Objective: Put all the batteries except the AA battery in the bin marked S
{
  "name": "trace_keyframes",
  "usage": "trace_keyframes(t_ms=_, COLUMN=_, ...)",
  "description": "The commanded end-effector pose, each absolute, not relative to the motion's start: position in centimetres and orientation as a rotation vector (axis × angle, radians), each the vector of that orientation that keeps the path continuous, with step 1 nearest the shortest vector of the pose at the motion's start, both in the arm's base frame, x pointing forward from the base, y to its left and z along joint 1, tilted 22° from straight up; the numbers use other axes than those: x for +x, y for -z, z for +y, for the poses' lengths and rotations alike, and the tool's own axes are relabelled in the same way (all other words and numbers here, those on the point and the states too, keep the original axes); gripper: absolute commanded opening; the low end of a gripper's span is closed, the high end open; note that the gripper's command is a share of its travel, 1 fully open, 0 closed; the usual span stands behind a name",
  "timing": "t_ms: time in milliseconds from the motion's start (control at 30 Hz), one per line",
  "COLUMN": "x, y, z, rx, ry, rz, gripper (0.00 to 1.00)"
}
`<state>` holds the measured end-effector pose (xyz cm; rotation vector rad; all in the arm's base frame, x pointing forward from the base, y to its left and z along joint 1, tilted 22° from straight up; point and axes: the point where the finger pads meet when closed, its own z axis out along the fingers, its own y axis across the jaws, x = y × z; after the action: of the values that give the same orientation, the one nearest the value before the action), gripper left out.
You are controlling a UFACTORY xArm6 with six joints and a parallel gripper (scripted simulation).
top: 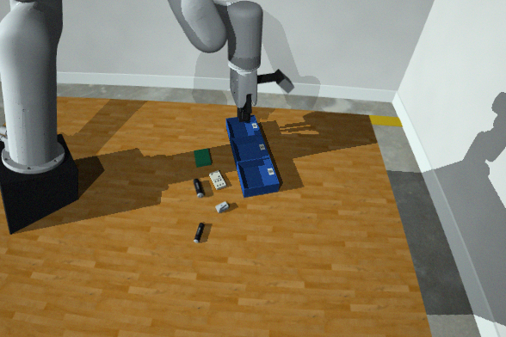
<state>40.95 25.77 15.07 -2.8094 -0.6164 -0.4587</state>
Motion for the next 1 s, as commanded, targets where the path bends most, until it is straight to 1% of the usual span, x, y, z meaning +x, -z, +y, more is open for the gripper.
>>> trace_keyframes(t_ms=0, x=41.3, y=-14.0, z=26.2, rx=-2.808, ry=0.463, rz=-0.616, gripper=0.07)
trace_keyframes(t_ms=400, x=42.0, y=-11.5, z=27.0, rx=-2.808, ry=0.463, rz=-0.616, gripper=0.07)
trace_keyframes(t_ms=967, x=42.0, y=-11.5, z=27.0, rx=-2.808, ry=0.463, rz=-0.616, gripper=0.07)
